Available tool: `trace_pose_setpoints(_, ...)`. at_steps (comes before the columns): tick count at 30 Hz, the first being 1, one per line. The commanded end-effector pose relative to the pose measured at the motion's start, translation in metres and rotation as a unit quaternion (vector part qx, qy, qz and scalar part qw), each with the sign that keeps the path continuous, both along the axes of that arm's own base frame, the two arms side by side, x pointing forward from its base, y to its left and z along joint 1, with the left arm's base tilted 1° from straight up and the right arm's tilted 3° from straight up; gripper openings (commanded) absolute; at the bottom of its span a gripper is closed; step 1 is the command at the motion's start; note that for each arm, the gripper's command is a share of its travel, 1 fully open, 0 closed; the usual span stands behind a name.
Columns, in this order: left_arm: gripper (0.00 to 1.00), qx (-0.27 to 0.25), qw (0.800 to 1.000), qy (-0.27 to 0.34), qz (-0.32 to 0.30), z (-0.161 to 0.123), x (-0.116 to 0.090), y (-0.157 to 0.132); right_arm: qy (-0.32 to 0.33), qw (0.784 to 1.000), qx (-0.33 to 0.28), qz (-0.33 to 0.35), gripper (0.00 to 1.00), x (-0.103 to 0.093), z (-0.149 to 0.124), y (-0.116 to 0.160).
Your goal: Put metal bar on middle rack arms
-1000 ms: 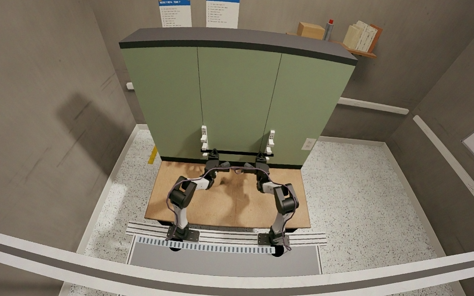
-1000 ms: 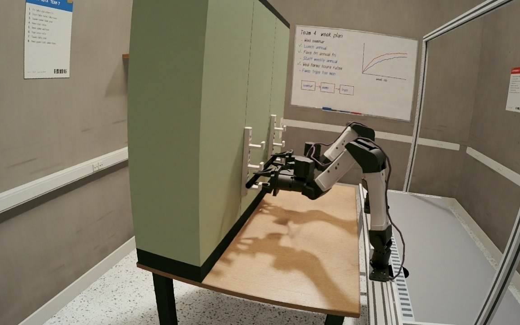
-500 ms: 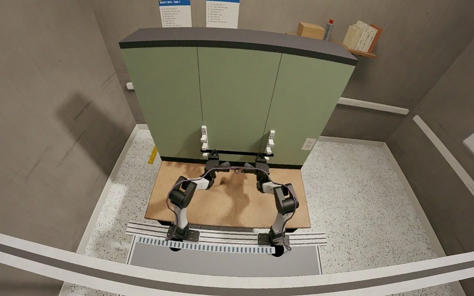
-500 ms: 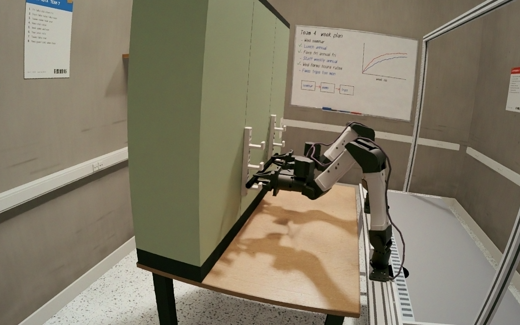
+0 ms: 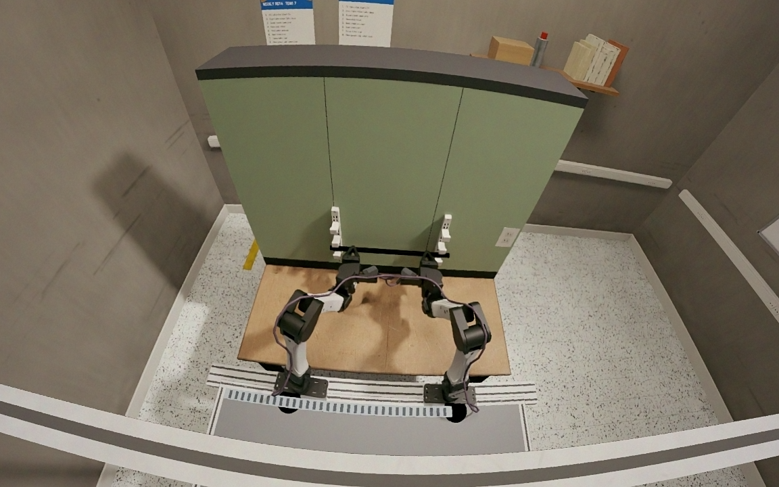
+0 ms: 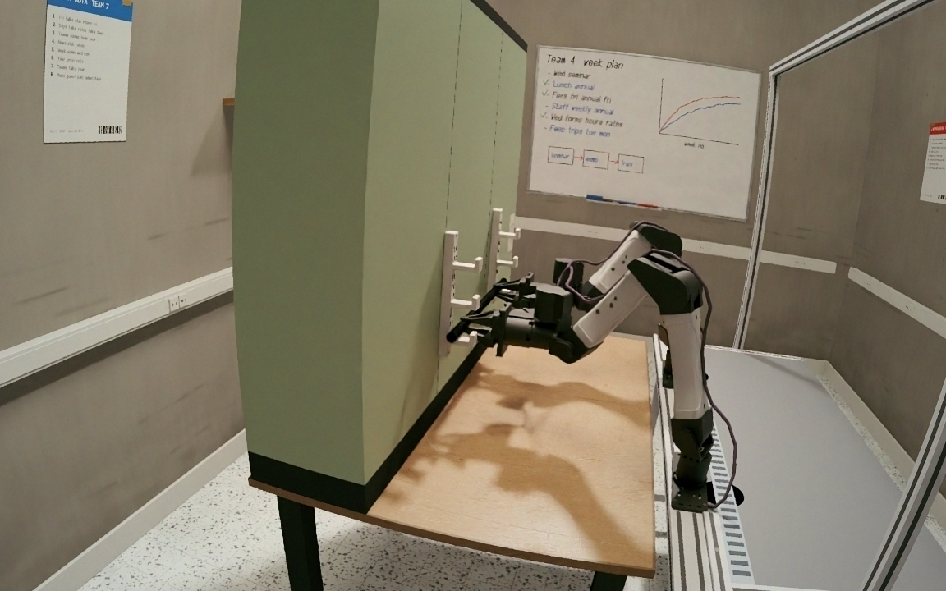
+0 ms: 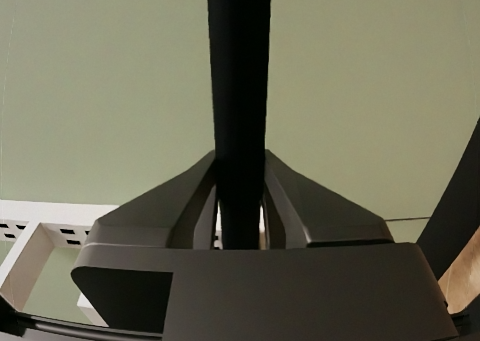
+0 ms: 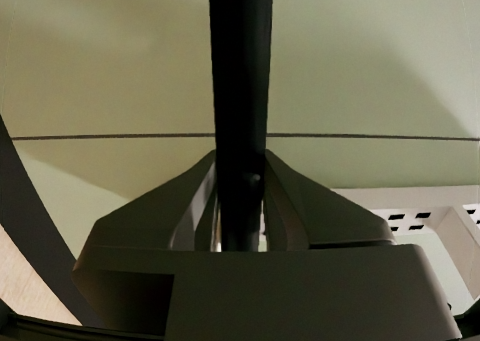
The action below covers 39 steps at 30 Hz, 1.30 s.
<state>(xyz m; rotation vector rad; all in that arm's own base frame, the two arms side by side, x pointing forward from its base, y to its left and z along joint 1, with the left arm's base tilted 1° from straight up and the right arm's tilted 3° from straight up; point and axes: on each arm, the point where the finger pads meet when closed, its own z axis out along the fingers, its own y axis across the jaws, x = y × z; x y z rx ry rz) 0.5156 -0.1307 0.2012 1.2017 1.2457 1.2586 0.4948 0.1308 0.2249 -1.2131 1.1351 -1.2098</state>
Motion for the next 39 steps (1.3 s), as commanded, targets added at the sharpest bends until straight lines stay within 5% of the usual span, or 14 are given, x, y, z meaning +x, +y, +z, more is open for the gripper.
trace_pose_setpoints(1,0.00,0.000,1.000,0.000,0.000,0.0014,0.0032,0.0003,0.005,1.000,0.002,0.002,0.00,0.0020,-0.0036,-0.0002)
trace_pose_setpoints(39,0.00,0.000,1.000,0.000,0.000,0.0014,-0.0031,0.0000,0.005,1.000,0.002,0.002,0.00,-0.0043,-0.0038,-0.0004)
